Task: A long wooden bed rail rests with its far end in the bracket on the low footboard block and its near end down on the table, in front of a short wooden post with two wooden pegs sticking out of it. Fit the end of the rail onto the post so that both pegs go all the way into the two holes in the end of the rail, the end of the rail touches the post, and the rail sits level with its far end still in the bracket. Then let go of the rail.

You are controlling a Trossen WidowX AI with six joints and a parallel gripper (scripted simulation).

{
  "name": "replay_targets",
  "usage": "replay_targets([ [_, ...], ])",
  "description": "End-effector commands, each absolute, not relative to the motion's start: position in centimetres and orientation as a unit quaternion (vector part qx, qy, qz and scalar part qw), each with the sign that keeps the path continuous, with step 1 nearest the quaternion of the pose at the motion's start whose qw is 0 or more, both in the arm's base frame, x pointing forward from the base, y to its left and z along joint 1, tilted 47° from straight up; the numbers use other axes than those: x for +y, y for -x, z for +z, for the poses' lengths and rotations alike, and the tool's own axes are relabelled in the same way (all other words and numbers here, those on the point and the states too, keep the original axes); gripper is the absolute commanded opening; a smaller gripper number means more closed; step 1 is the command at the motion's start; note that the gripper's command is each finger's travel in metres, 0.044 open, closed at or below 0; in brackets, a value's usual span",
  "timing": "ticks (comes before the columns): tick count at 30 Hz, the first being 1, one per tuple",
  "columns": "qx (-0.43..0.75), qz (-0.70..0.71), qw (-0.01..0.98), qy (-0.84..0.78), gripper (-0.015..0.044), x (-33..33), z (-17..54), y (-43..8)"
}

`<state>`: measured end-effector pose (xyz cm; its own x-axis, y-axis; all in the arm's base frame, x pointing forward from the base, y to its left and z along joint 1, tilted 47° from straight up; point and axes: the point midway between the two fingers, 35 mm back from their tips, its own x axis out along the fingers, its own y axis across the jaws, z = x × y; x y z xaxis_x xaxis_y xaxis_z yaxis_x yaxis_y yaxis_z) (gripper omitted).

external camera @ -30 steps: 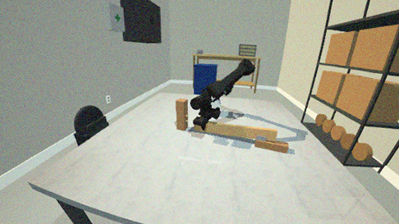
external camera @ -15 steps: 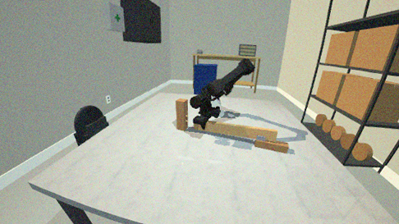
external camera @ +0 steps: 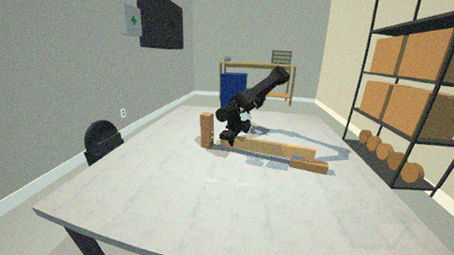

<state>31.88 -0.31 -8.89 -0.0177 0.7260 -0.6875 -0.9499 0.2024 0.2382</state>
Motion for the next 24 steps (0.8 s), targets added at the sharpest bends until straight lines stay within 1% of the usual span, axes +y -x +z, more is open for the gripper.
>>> replay_targets([
  [1, 0.361, 0.606, 0.692, 0.155, 0.0, -1.03, -8.43, -32.35],
  [24, 0.361, 0.606, 0.692, 0.155, 0.0, -1.88, -7.63, -32.32],
])
